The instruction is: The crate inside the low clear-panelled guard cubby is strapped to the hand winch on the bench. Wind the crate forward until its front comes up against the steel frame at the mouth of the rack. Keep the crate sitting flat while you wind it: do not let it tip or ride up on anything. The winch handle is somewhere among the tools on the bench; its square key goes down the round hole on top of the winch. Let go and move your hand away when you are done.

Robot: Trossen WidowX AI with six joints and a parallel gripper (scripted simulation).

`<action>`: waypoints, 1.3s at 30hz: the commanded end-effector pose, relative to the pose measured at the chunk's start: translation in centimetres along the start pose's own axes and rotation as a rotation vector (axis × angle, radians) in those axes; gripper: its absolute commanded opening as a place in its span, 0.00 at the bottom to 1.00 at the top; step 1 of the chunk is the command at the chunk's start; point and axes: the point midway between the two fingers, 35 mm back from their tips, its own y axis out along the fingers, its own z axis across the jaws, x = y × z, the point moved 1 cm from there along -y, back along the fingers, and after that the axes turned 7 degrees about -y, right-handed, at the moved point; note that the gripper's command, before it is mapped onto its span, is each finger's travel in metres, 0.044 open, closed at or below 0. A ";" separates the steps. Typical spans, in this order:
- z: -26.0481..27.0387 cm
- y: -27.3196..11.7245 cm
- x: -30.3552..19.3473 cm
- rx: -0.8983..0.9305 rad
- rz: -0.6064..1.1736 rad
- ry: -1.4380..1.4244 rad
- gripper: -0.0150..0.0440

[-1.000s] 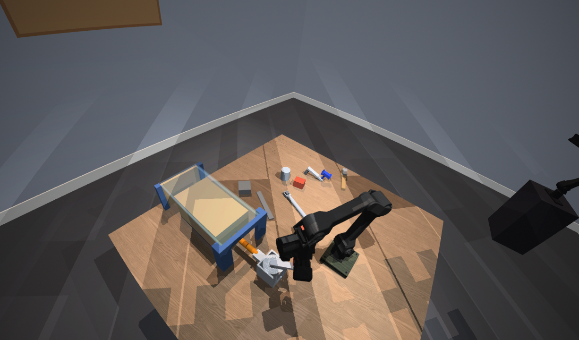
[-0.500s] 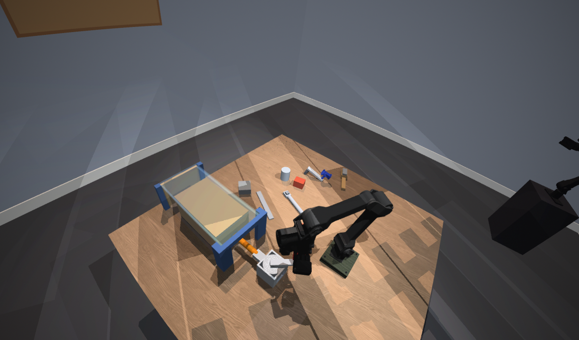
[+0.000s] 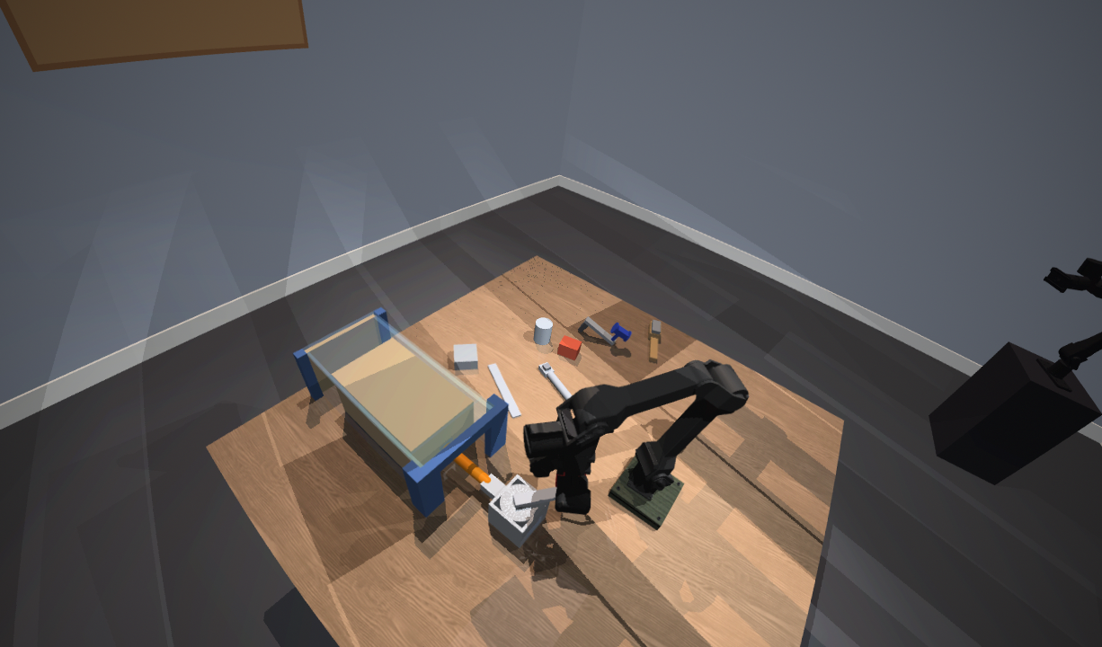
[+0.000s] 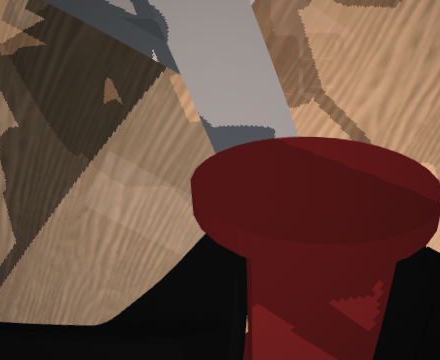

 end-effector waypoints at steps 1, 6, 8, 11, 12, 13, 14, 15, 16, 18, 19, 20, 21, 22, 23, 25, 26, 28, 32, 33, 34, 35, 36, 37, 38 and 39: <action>-1.4 0.0 0.5 -0.033 -0.007 0.019 0.25; -2.1 0.0 0.8 -0.034 -0.007 0.019 0.25; -2.3 0.0 0.9 -0.034 -0.007 0.019 0.25; -2.6 0.0 1.1 -0.034 -0.007 0.019 0.25; -2.7 0.0 1.1 -0.035 -0.007 0.019 0.25; -2.8 0.0 1.2 -0.035 -0.007 0.019 0.25; -3.0 0.0 1.3 -0.035 -0.007 0.019 0.25; -3.0 0.0 1.3 -0.035 -0.007 0.019 0.25; -3.2 0.0 1.4 -0.035 -0.008 0.019 0.25; -3.4 0.0 1.6 -0.035 -0.008 0.019 0.25; -3.5 0.0 1.6 -0.035 -0.008 0.019 0.25; -3.6 0.0 1.7 -0.035 -0.008 0.019 0.25; -3.7 0.0 1.8 -0.035 -0.008 0.019 0.25; -3.8 -0.1 1.9 -0.035 -0.008 0.019 0.25; -3.9 -0.1 1.9 -0.036 -0.008 0.019 0.25; -4.1 -0.1 2.1 -0.036 -0.008 0.019 0.25; -4.2 -0.1 2.2 -0.036 -0.008 0.019 0.25; -4.4 -0.1 2.4 -0.036 -0.008 0.019 0.25; -4.8 -0.1 2.7 -0.036 -0.009 0.019 0.25; -4.8 -0.1 2.8 -0.036 -0.009 0.019 0.25; -4.9 -0.1 2.9 -0.037 -0.009 0.019 0.25; -5.0 -0.1 3.0 -0.037 -0.009 0.019 0.25; -5.1 -0.1 3.1 -0.037 -0.009 0.019 0.25; -5.2 -0.1 3.2 -0.037 -0.009 0.019 0.25; -5.3 -0.1 3.3 -0.037 -0.009 0.019 0.25; -5.3 -0.1 3.4 -0.037 -0.009 0.019 0.25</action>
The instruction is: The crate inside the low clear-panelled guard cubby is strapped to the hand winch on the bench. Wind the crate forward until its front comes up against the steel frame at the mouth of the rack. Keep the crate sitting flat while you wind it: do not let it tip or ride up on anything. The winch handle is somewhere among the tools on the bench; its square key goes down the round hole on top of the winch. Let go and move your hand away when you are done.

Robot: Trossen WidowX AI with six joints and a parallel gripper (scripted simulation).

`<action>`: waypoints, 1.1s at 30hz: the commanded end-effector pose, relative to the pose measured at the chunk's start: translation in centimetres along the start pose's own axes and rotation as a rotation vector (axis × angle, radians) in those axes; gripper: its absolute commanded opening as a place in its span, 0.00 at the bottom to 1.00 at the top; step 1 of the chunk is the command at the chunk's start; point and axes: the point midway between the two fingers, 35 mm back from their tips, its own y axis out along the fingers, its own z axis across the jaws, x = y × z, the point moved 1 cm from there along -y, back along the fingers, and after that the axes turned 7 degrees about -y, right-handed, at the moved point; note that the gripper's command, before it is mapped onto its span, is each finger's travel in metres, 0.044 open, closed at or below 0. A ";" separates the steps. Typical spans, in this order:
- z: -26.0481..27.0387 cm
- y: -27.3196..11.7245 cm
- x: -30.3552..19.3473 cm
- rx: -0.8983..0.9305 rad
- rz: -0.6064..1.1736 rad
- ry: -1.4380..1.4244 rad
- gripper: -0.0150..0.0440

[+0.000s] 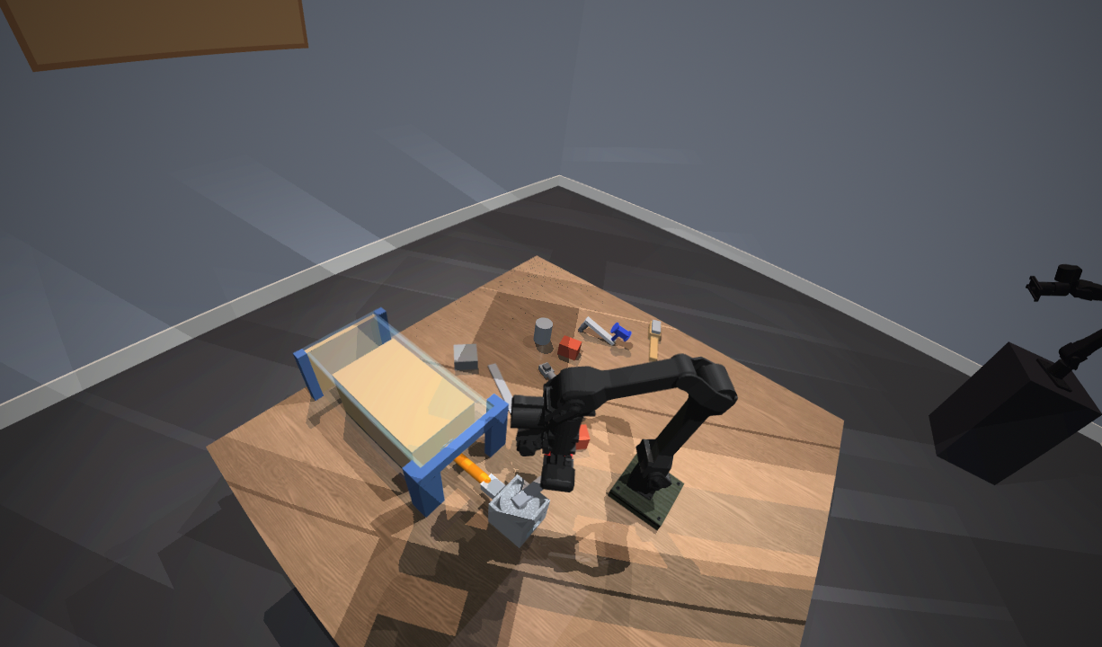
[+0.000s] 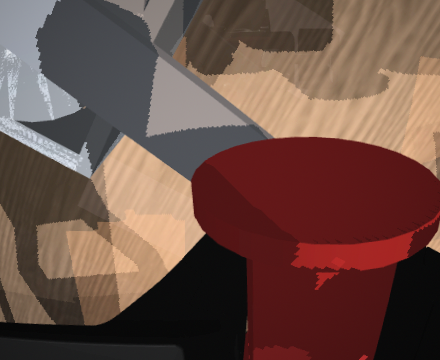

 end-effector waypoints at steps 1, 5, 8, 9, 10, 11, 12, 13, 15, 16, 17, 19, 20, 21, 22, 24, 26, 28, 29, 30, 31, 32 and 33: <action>-1.0 0.0 1.1 -0.023 -0.018 0.009 0.25; -1.3 0.0 1.5 -0.023 -0.019 0.009 0.25; -1.5 0.0 1.8 -0.023 -0.019 0.009 0.25; -1.6 0.0 2.0 -0.023 -0.019 0.009 0.25; -1.6 0.0 2.1 -0.023 -0.019 0.009 0.25; -1.7 0.0 2.2 -0.023 -0.019 0.009 0.25; -1.8 0.0 2.3 -0.023 -0.019 0.009 0.25; -1.9 0.0 2.4 -0.023 -0.019 0.009 0.25; -2.0 0.0 2.7 -0.024 -0.020 0.009 0.25; -2.0 0.0 2.7 -0.024 -0.020 0.009 0.25; -2.1 -0.1 2.9 -0.024 -0.020 0.009 0.25; -2.2 -0.1 3.1 -0.024 -0.020 0.009 0.25; -2.2 -0.1 3.2 -0.024 -0.020 0.009 0.25; -2.3 -0.1 3.4 -0.024 -0.020 0.009 0.25; -2.3 -0.1 3.4 -0.024 -0.020 0.009 0.25; -2.4 -0.1 3.7 -0.024 -0.020 0.009 0.25; -2.5 -0.1 3.9 -0.024 -0.021 0.009 0.25; -2.6 -0.1 4.2 -0.024 -0.021 0.009 0.25; -2.6 -0.1 4.3 -0.024 -0.021 0.009 0.25; -2.7 -0.1 4.4 -0.024 -0.021 0.009 0.25; -2.7 -0.1 4.6 -0.024 -0.021 0.009 0.25; -2.7 -0.1 4.7 -0.024 -0.021 0.009 0.25; -2.8 -0.1 4.8 -0.024 -0.021 0.009 0.25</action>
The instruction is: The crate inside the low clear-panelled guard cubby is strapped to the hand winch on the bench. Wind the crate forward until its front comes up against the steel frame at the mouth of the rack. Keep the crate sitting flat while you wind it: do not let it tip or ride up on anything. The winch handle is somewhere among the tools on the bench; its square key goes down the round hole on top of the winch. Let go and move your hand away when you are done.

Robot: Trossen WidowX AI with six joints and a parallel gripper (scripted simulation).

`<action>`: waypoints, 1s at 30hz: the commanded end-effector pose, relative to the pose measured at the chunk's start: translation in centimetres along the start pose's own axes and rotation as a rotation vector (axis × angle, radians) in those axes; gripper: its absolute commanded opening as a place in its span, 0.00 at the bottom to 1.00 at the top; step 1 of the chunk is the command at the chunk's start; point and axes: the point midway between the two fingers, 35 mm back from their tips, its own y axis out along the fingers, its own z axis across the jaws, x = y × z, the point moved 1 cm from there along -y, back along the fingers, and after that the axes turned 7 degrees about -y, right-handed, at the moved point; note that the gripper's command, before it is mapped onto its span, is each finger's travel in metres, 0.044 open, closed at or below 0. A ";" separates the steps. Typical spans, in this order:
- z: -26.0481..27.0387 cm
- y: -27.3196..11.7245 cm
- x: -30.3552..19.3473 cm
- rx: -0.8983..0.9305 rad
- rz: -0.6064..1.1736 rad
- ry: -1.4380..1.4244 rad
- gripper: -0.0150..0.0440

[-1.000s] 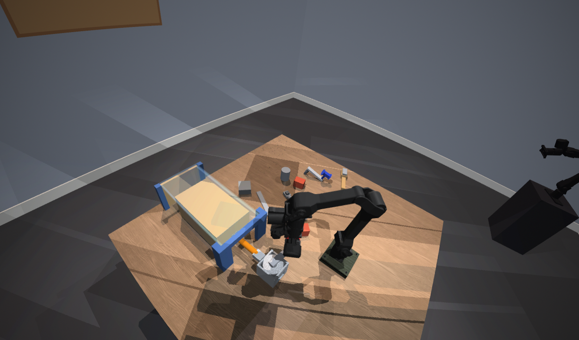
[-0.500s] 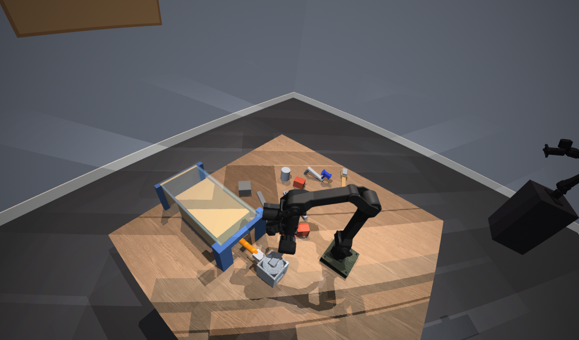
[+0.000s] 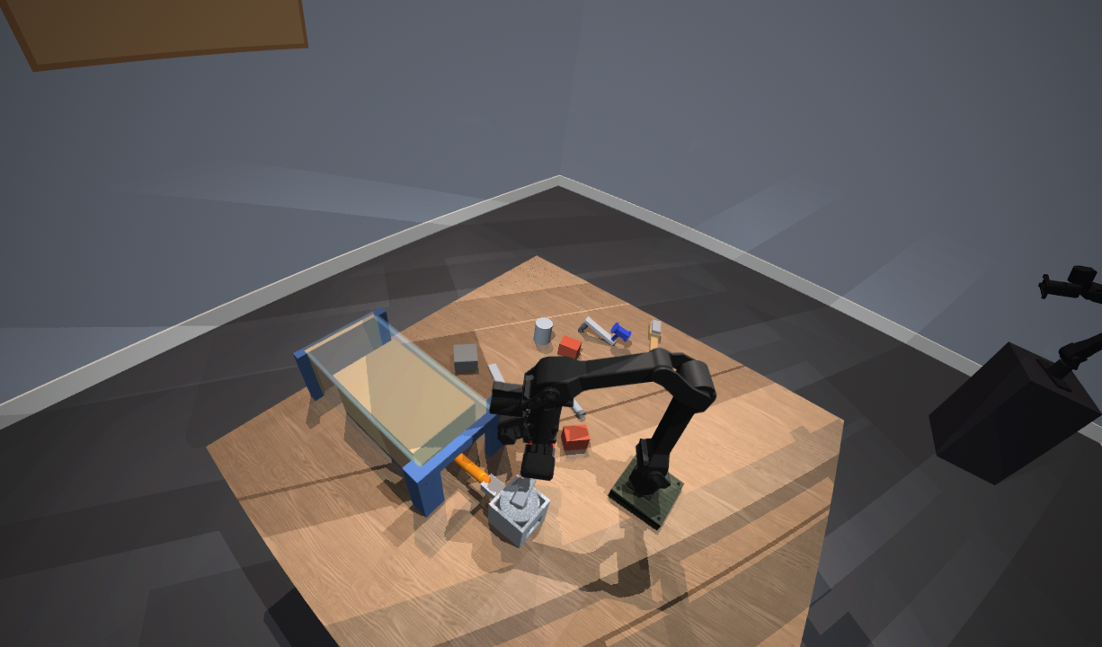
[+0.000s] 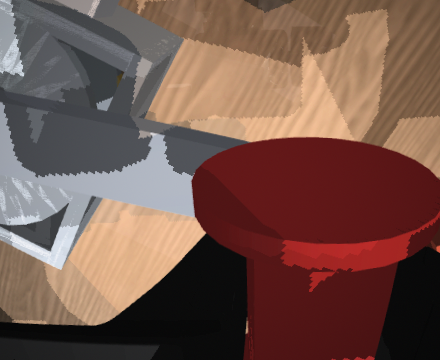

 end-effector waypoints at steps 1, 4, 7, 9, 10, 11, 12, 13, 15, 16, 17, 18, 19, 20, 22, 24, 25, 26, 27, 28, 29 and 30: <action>-0.4 0.0 1.3 -0.005 -0.025 0.000 0.25; -0.4 0.0 1.7 -0.005 -0.026 0.000 0.25; -0.5 0.0 2.1 -0.006 -0.026 0.000 0.25; -0.5 0.0 2.4 -0.006 -0.026 0.000 0.25; -0.5 0.0 2.5 -0.006 -0.026 0.000 0.25; -0.6 0.0 2.6 -0.006 -0.026 0.000 0.25; -0.6 -0.1 2.8 -0.006 -0.026 0.000 0.25; -0.6 -0.1 2.9 -0.006 -0.026 0.000 0.25; -0.6 -0.1 3.1 -0.006 -0.027 0.000 0.25; -0.6 -0.1 3.3 -0.006 -0.027 0.000 0.25; -0.6 -0.1 3.4 -0.006 -0.027 0.000 0.25; -0.6 -0.1 3.5 -0.006 -0.027 0.000 0.25; -0.6 -0.1 3.6 -0.006 -0.027 0.000 0.25; -0.6 -0.1 3.8 -0.006 -0.027 0.000 0.25; -0.6 -0.1 4.1 -0.006 -0.027 0.000 0.25; -0.6 -0.1 4.3 -0.006 -0.028 0.000 0.25; -0.5 -0.1 4.4 -0.006 -0.028 0.000 0.25; -0.5 -0.1 4.6 -0.006 -0.028 0.000 0.25; -0.5 -0.1 4.7 -0.006 -0.028 0.000 0.25; -0.5 -0.1 4.8 -0.006 -0.028 0.000 0.25; -0.5 -0.1 4.9 -0.006 -0.028 0.000 0.25; -0.5 -0.2 5.1 -0.005 -0.028 0.000 0.25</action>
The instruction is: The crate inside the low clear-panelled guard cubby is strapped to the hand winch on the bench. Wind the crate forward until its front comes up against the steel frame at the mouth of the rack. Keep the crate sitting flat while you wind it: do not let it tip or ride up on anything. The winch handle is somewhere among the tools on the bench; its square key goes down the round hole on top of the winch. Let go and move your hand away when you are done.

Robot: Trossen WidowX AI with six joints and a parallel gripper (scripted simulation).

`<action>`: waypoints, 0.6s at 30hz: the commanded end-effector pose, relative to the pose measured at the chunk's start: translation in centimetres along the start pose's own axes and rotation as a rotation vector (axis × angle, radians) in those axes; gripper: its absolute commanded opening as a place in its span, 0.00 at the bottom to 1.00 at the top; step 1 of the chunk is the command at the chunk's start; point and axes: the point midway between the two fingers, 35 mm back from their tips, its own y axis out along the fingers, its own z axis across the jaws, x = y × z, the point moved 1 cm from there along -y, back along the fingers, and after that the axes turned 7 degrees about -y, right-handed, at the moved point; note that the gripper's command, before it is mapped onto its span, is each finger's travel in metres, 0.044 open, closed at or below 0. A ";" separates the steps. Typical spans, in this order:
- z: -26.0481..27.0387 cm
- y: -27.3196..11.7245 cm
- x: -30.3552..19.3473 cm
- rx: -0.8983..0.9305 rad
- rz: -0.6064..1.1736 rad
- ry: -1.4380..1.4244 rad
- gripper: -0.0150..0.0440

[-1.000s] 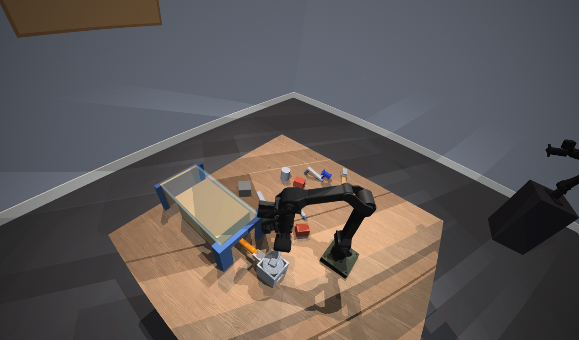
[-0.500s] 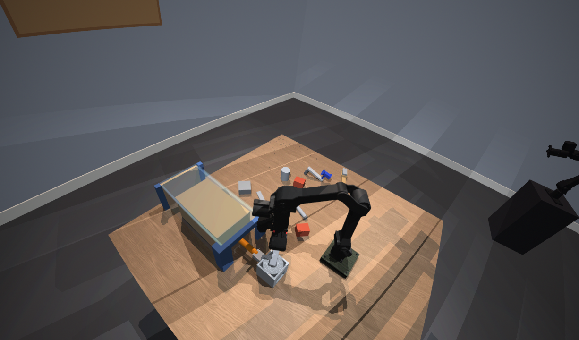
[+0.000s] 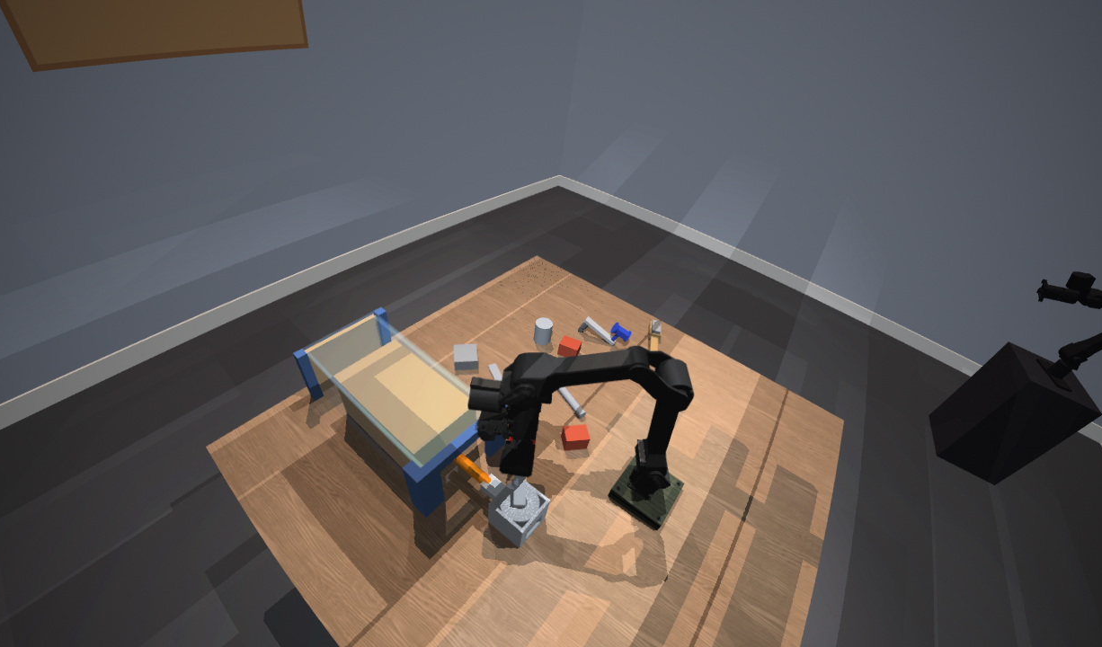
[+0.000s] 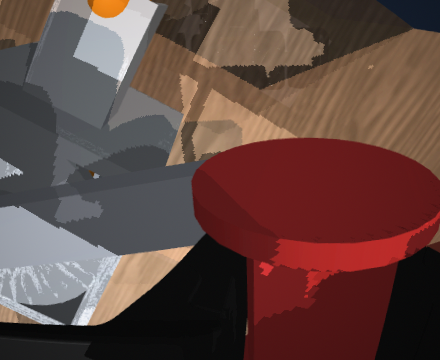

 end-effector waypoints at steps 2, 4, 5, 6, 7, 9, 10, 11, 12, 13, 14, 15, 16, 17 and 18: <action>0.3 0.0 1.4 0.004 -0.023 -0.002 0.25; 0.3 0.0 1.7 0.004 -0.023 -0.002 0.25; 0.3 0.0 1.8 0.004 -0.023 -0.002 0.25; 0.4 0.0 1.9 0.004 -0.023 -0.002 0.25; 0.4 0.0 2.0 0.004 -0.023 -0.002 0.25; 0.5 0.0 2.3 0.004 -0.023 -0.002 0.25; 0.5 0.0 2.4 0.004 -0.024 -0.002 0.25; 0.5 0.0 2.5 0.004 -0.024 -0.002 0.25; 0.6 -0.1 2.7 0.005 -0.024 -0.002 0.25; 0.6 -0.1 2.7 0.005 -0.024 -0.002 0.25; 0.7 -0.1 2.9 0.005 -0.024 -0.002 0.25; 0.7 -0.1 3.0 0.005 -0.024 -0.002 0.25; 0.8 -0.1 3.1 0.005 -0.024 -0.002 0.25; 0.8 -0.1 3.2 0.005 -0.024 -0.002 0.25; 0.9 -0.1 3.4 0.005 -0.024 -0.002 0.25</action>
